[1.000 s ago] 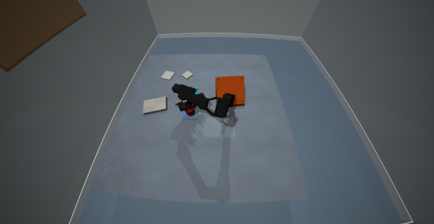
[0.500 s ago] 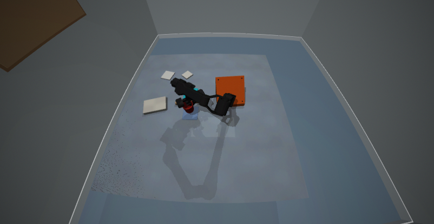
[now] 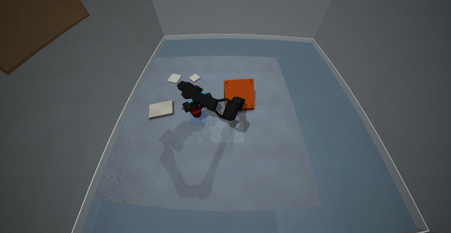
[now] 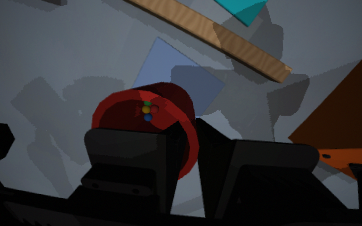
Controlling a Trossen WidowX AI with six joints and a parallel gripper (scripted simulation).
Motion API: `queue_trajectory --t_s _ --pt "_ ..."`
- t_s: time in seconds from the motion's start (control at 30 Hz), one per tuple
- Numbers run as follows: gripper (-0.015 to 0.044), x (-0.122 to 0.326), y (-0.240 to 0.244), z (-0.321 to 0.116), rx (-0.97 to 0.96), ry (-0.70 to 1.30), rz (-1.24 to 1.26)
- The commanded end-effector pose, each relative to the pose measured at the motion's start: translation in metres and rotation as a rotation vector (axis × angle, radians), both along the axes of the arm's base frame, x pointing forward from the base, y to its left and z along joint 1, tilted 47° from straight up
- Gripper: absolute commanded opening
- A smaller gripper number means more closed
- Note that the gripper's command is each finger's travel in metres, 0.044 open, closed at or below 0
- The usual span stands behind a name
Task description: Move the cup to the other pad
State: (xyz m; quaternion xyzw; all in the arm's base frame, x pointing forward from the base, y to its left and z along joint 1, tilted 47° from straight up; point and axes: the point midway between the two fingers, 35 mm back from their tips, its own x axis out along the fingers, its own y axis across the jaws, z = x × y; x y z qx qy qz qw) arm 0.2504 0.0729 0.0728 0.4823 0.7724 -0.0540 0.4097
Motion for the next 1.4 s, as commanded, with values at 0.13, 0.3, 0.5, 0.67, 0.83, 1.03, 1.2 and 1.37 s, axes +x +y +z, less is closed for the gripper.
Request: queue_trajectory --t_s 0.13,0.3,0.5,0.67,0.83,1.03,1.2,1.37 --pt "0.0 0.001 -0.002 -0.003 -0.001 0.0 0.0" --pt "0.0 0.004 -0.01 -0.01 -0.003 -0.001 0.002" --pt "0.0 0.008 -0.019 -0.019 -0.004 -0.001 0.004" --pt "0.0 0.01 -0.027 -0.027 -0.005 -0.002 0.005" --pt "0.0 0.013 -0.034 -0.035 -0.006 -0.002 0.005" --pt "0.0 0.016 -0.043 -0.044 -0.006 -0.003 0.006" --pt "0.0 0.019 -0.051 -0.051 -0.007 -0.003 0.006" --pt "0.0 0.022 -0.059 -0.059 -0.007 -0.003 0.006"
